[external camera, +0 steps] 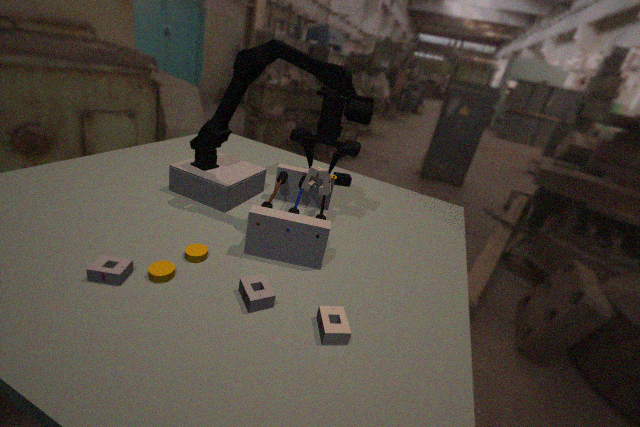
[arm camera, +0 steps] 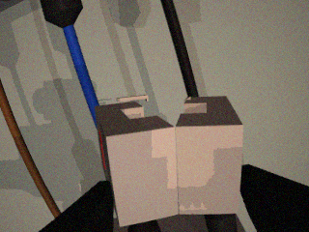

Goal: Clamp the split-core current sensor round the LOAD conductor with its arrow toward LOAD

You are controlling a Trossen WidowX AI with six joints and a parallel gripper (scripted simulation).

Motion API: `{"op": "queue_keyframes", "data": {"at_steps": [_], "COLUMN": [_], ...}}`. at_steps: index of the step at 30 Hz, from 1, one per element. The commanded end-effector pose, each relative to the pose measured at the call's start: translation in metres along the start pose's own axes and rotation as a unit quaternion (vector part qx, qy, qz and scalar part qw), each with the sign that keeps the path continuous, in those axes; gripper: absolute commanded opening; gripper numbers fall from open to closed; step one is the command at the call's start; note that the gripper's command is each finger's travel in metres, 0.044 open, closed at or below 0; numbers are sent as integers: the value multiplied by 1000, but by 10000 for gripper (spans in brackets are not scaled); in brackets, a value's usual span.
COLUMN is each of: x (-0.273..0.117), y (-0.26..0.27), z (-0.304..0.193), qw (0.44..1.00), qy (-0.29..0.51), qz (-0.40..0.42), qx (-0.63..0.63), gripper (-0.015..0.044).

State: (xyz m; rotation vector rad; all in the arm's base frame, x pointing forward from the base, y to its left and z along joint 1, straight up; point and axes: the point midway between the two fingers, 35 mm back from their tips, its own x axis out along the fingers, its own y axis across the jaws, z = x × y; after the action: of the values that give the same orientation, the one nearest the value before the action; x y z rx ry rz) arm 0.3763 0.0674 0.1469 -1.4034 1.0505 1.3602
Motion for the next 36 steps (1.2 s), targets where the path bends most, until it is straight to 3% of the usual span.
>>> {"op": "queue_keyframes", "data": {"at_steps": [1, 36], "x": [7, 56], "y": [-18, -28], "z": [8, 13], "qw": [998, 995], "qy": [0, 0], "qz": [2, 1], "qx": [-65, -101], "gripper": [0, 0]}}
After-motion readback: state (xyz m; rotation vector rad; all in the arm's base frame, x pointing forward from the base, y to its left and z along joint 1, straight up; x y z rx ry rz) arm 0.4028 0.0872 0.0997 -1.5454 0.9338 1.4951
